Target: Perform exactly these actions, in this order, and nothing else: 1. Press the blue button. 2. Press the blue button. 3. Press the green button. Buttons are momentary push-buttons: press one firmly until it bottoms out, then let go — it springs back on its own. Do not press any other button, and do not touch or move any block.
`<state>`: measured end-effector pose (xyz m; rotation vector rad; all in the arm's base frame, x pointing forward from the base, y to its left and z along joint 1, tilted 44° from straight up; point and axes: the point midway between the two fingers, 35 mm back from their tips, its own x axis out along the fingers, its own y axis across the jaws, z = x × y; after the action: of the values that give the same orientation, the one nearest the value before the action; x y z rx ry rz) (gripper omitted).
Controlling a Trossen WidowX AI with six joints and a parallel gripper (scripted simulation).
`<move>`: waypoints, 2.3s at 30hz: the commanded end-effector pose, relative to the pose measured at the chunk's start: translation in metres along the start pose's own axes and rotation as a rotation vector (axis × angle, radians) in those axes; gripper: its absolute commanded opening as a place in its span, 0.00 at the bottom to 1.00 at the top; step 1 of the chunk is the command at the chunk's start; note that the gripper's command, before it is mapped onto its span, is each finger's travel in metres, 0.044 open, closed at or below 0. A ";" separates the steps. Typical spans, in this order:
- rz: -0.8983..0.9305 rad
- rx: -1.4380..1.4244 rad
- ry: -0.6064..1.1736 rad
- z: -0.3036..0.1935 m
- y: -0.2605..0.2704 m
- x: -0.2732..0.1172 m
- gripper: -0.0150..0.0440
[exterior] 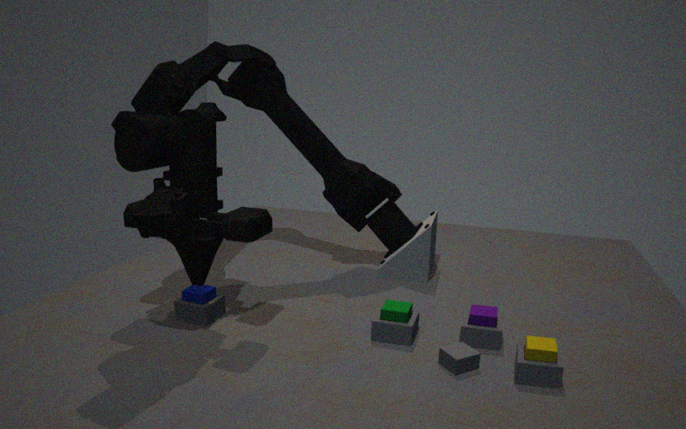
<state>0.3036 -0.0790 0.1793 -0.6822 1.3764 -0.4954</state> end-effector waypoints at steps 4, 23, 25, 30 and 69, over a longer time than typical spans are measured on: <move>0.000 -0.004 -0.001 -0.001 0.000 0.011 0.29; -0.001 -0.004 -0.001 -0.001 0.000 0.015 0.29; -0.002 -0.001 -0.002 0.000 0.000 0.013 0.29; 0.001 -0.004 0.000 -0.001 0.000 -0.019 0.29; -0.001 -0.004 -0.001 -0.001 0.000 0.015 0.29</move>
<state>0.3053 -0.0890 0.1688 -0.6850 1.3739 -0.4961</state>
